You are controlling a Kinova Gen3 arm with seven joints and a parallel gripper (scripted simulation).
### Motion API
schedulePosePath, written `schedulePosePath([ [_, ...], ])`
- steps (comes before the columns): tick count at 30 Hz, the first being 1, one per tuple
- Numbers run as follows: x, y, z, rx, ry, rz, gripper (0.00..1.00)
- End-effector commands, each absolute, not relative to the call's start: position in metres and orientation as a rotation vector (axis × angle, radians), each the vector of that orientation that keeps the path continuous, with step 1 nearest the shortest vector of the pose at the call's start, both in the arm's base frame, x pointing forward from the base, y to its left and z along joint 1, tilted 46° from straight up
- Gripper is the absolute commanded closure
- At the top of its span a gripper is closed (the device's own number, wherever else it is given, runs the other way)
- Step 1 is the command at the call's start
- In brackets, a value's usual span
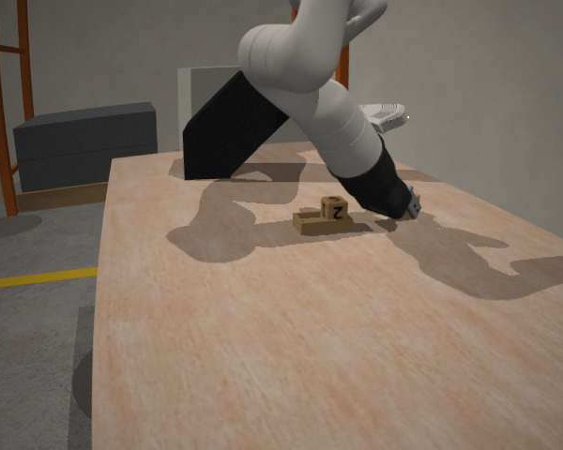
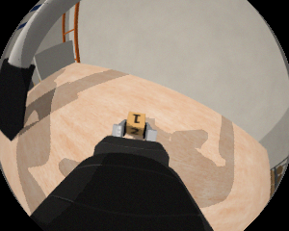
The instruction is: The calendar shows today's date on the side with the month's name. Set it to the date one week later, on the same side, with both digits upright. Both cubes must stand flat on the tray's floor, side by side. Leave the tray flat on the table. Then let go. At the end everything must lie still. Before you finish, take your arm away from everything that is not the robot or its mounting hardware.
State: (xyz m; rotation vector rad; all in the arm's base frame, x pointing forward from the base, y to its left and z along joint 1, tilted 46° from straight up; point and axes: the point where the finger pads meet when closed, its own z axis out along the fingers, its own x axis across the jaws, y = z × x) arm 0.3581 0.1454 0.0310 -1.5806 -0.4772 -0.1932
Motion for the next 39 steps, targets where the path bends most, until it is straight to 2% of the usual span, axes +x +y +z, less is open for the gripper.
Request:
schedulePosePath([
  [1, 0.3633, 0.1559, 0.021, -1.595, -0.484, -0.201, 0.43],
  [27, 0.3633, 0.1559, 0.021, -1.595, -0.484, -0.201, 0.43],
  [28, 0.3633, 0.1559, 0.021, -1.595, -0.484, -0.201, 0.37],
  [30, 0.3633, 0.1559, 0.021, -1.595, -0.484, -0.201, 0.37],
  [31, 0.3633, 0.1559, 0.021, -1.595, -0.484, -0.201, 0.31],
  [33, 0.3633, 0.1559, 0.021, -1.595, -0.484, -0.201, 0.31],
  [34, 0.3633, 0.1559, 0.021, -1.595, -0.484, -0.201, 0.25],
  [36, 0.3633, 0.1559, 0.021, -1.595, -0.484, -0.201, 0.25],
  [37, 0.3633, 0.1559, 0.021, -1.595, -0.484, -0.201, 0.19],
  [39, 0.3633, 0.1559, 0.021, -1.595, -0.484, -0.201, 0.19],
])
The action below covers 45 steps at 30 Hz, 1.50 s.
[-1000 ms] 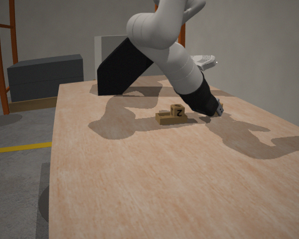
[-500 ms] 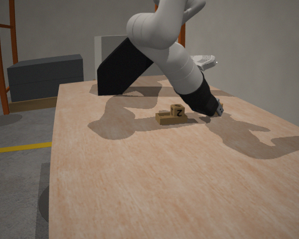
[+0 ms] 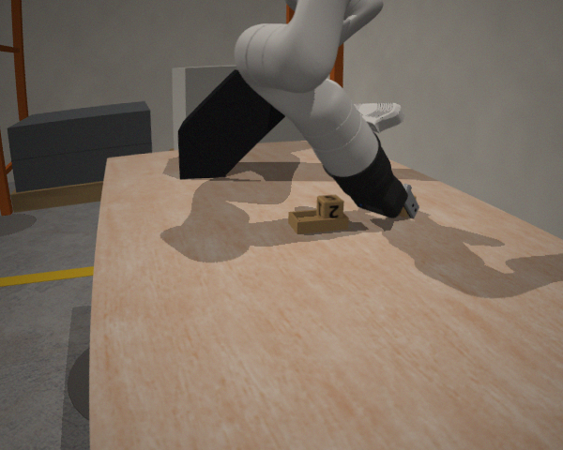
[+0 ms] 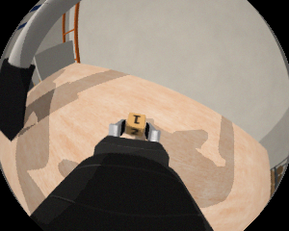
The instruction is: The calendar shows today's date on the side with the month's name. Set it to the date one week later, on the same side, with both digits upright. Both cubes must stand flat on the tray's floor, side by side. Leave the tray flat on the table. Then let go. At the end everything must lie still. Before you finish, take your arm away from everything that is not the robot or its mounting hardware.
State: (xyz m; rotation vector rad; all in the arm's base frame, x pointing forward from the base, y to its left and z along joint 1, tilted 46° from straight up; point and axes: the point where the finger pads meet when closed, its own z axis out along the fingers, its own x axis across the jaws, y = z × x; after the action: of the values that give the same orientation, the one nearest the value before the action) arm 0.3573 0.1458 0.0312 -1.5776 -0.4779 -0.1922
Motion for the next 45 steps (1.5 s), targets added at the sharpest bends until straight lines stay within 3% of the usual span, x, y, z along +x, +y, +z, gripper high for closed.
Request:
schedulePosePath([
  [1, 0.363, 0.156, 0.021, -1.595, -0.484, -0.201, 0.13],
  [5, 0.363, 0.156, 0.021, -1.595, -0.484, -0.201, 0.13],
  [6, 0.363, 0.156, 0.021, -1.595, -0.484, -0.201, 0.0],
  [28, 0.363, 0.154, 0.023, -1.595, -0.484, -0.201, 0.0],
  [45, 0.351, 0.117, 0.063, -1.594, -0.485, -0.198, 0.0],
])
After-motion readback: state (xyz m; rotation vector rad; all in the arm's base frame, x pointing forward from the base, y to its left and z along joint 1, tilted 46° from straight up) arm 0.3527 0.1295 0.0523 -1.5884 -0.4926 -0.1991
